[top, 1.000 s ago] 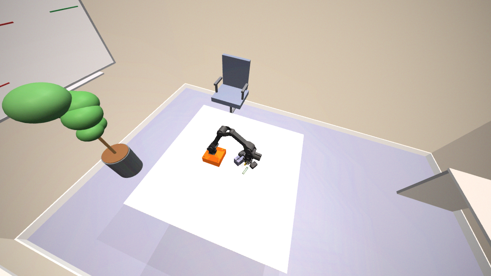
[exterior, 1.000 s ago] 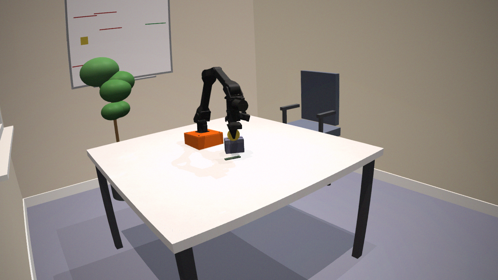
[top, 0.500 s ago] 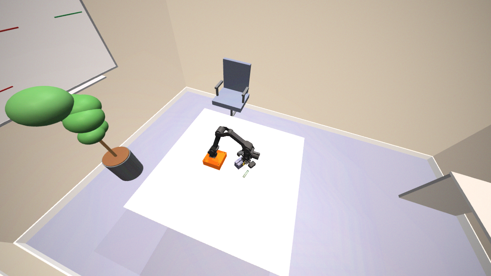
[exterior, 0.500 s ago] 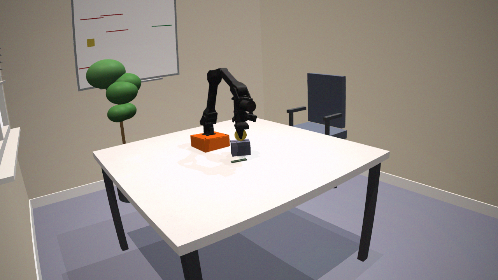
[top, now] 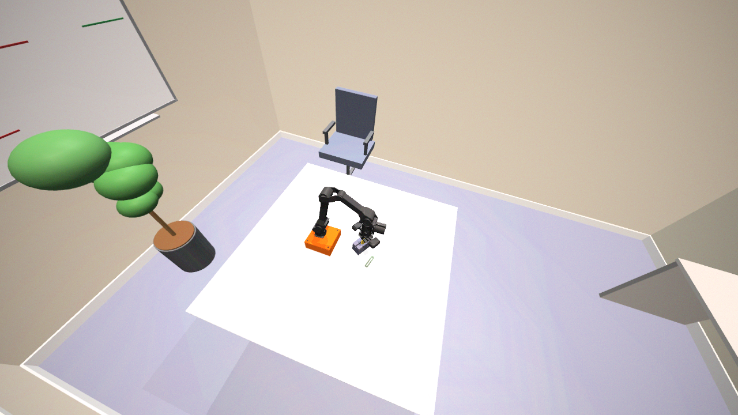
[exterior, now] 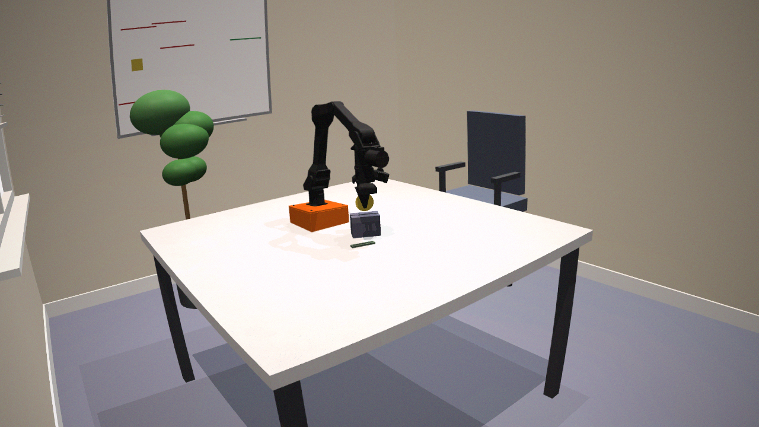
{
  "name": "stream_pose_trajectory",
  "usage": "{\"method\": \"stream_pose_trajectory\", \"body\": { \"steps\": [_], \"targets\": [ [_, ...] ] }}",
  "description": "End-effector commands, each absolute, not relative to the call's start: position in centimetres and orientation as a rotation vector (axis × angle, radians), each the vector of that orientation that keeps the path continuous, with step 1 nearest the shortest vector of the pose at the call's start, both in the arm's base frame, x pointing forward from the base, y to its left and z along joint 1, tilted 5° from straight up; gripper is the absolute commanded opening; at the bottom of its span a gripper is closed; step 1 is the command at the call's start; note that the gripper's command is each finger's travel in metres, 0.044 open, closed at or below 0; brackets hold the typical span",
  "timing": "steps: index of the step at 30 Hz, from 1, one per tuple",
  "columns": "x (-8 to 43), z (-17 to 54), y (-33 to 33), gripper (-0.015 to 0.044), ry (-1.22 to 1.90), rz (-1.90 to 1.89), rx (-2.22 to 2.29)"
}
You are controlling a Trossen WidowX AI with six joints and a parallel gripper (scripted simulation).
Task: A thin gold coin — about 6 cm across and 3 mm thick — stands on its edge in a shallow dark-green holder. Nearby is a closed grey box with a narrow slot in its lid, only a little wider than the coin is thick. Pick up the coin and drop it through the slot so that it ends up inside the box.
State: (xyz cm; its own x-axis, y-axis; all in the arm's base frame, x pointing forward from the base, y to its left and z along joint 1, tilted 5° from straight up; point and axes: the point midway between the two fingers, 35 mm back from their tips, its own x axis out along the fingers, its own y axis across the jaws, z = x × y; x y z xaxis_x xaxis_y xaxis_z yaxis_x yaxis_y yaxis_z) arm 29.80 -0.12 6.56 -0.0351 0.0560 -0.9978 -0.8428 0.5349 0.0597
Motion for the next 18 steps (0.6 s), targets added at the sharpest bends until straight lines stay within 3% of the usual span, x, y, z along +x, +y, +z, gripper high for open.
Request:
{"method": "stream_pose_trajectory", "body": {
  "steps": [1, 18],
  "targets": [
    [28.9, 6.9, 0.6, 0.0000, 1.414, 0.832, -0.729],
    [28.1, 6.5, 0.9, 0.0000, 1.430, 0.839, -0.729]
  ]
}}
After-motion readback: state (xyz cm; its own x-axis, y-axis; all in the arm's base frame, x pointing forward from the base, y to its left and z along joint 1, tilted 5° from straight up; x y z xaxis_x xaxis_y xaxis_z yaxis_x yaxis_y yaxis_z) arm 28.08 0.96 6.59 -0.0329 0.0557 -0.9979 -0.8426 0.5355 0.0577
